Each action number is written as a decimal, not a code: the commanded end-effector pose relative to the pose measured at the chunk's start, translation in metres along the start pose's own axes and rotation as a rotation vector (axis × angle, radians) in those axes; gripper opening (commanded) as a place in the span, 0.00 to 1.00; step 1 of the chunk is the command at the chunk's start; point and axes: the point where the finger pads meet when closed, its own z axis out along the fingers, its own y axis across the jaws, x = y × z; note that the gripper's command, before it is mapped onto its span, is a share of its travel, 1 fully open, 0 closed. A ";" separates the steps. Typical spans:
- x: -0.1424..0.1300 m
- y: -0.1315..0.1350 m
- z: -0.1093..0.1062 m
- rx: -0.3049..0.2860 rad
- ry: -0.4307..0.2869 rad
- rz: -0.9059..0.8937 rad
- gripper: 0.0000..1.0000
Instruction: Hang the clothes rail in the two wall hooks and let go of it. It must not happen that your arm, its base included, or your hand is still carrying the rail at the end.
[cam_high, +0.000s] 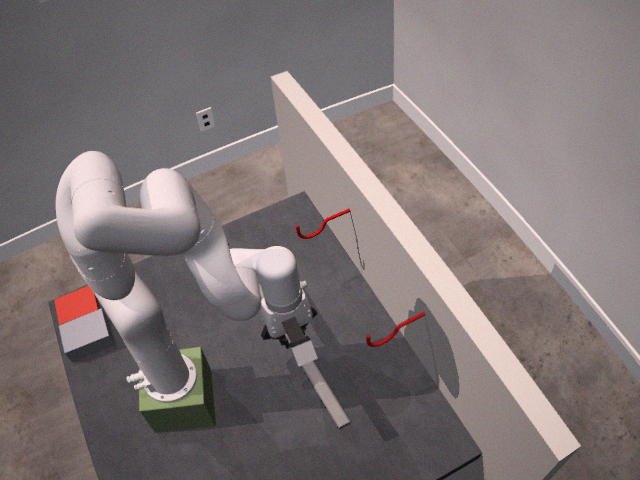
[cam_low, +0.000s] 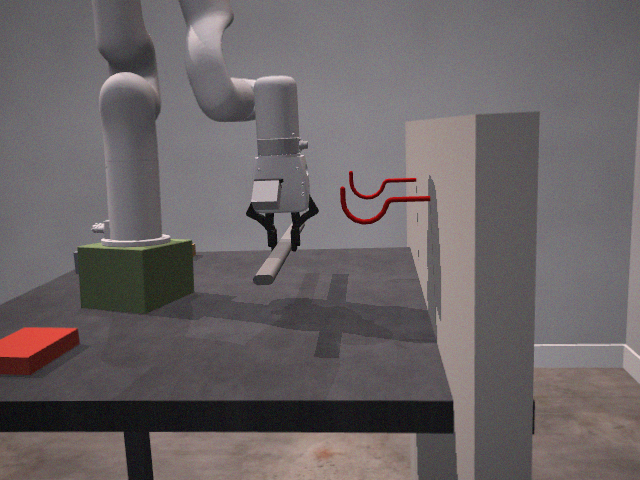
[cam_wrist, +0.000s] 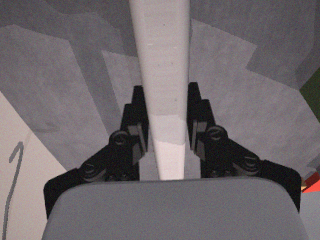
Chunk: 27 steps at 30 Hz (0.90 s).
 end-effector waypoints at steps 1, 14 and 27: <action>0.000 -0.001 -0.011 -0.001 0.006 0.001 0.00; 0.000 -0.001 -0.029 0.000 0.006 0.001 0.00; -0.001 -0.001 -0.047 0.000 0.006 0.001 0.00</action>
